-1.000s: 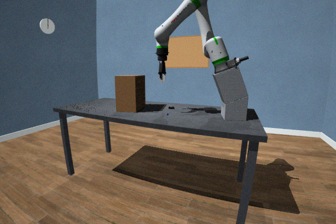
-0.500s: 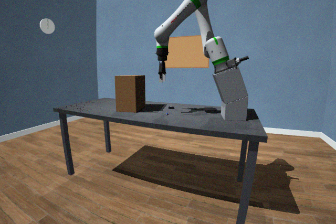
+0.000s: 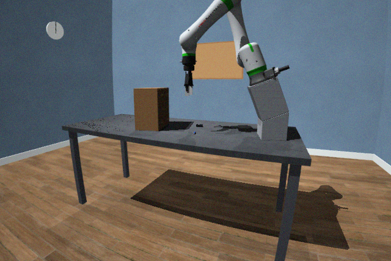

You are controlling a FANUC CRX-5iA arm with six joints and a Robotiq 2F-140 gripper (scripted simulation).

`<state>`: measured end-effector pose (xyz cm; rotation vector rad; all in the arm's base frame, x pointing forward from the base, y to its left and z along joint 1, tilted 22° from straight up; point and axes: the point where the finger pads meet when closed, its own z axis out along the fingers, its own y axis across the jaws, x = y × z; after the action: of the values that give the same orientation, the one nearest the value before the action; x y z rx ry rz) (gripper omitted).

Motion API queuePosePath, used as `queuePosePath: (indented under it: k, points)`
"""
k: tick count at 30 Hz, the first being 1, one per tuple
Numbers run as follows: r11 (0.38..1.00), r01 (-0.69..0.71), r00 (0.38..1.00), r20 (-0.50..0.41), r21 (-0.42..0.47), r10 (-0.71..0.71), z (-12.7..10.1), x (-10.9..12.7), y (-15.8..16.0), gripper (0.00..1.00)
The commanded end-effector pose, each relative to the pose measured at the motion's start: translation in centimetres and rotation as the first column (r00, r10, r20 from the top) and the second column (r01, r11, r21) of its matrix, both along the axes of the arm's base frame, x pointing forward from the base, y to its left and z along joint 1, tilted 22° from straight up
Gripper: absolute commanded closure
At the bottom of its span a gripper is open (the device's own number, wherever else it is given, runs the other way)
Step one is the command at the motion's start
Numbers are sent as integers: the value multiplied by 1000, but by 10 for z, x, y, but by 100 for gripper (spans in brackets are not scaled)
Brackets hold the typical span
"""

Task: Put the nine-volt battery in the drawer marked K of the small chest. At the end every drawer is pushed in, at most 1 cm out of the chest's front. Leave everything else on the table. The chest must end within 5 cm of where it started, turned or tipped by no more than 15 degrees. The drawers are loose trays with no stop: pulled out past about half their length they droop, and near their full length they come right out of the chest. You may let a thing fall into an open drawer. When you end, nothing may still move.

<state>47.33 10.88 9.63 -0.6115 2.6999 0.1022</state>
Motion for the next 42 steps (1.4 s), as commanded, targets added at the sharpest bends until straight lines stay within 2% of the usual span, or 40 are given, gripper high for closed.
queuePosePath:
  k: [1,7,16,21,42]
  points:
    - [1000,0,1000,0,0,0,1,5,-6,0]
    - [1000,0,1000,0,0,0,3,19,-24,0]
    - [1000,0,1000,0,1,0,11,67,-82,0]
    - [1000,1,1000,0,1,-1,14,85,-104,0]
    - [1000,0,1000,31,16,0,13,92,-107,0]
